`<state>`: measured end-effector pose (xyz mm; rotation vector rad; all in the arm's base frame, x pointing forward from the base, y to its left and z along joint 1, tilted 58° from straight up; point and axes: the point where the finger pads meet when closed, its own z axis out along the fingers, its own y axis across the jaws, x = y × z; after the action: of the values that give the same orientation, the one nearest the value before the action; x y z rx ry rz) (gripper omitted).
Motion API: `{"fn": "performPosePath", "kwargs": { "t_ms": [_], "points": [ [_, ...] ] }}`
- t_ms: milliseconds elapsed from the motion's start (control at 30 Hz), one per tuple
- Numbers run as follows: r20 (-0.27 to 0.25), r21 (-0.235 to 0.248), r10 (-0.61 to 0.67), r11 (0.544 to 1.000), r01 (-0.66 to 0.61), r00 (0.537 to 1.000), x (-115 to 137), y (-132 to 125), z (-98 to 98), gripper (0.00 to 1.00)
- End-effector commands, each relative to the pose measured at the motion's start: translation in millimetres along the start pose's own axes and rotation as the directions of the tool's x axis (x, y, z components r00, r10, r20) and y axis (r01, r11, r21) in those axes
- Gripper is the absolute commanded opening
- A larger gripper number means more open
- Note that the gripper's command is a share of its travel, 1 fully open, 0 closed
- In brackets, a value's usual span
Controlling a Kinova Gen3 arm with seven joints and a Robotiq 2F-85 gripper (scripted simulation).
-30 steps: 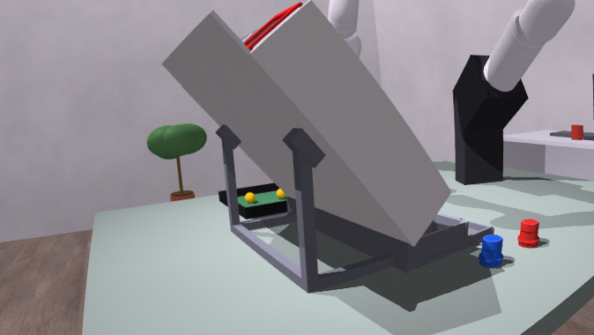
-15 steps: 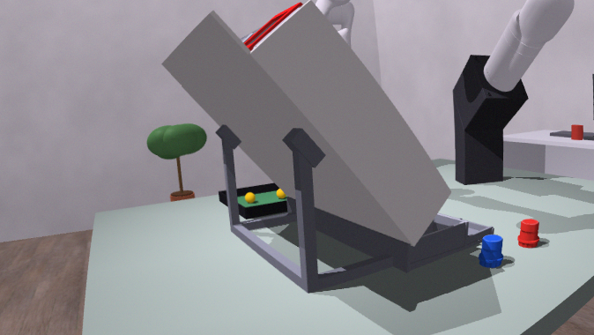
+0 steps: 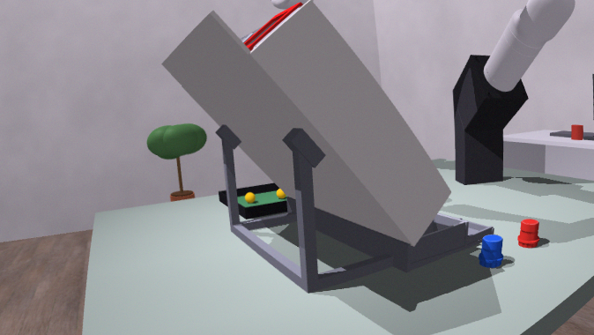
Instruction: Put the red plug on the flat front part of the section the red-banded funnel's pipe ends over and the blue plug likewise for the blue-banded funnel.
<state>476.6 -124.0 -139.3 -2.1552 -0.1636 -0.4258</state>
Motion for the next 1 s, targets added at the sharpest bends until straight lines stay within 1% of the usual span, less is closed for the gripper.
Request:
{"fn": "performPosePath", "kwargs": {
  "t_ms": [0,67,133,300,333,500,533,600,767,967],
  "points": [
    [-0.003,-0.003,-0.001,1.000,0.001,1.000,13.4,-63.6,-26.5,0.00],
    [-0.003,-0.003,-0.001,1.000,0.001,1.000,15.5,-68.1,-28.8,0.00],
    [-0.003,-0.003,-0.001,1.000,0.001,1.000,18.9,-80.0,-33.7,0.00],
    [-0.003,-0.003,-0.001,1.000,0.001,1.000,27.0,-130.0,-52.5,0.00],
    [-0.003,-0.003,-0.001,1.000,0.001,1.000,27.9,-136.6,-55.2,0.00],
    [-0.003,-0.003,-0.001,1.000,0.001,1.000,27.9,-136.6,-55.2,0.00],
    [0.001,0.010,-0.001,1.000,0.001,1.000,40.4,-189.4,-73.9,0.00],
    [0.001,0.010,-0.001,1.000,0.001,1.000,42.4,-200.0,-78.6,0.00],
    [0.001,0.010,-0.001,1.000,0.001,1.000,54.8,-249.2,-98.9,0.00],
    [0.001,0.010,-0.001,1.000,0.001,1.000,54.9,-249.8,-99.1,0.00]
  ]
}}
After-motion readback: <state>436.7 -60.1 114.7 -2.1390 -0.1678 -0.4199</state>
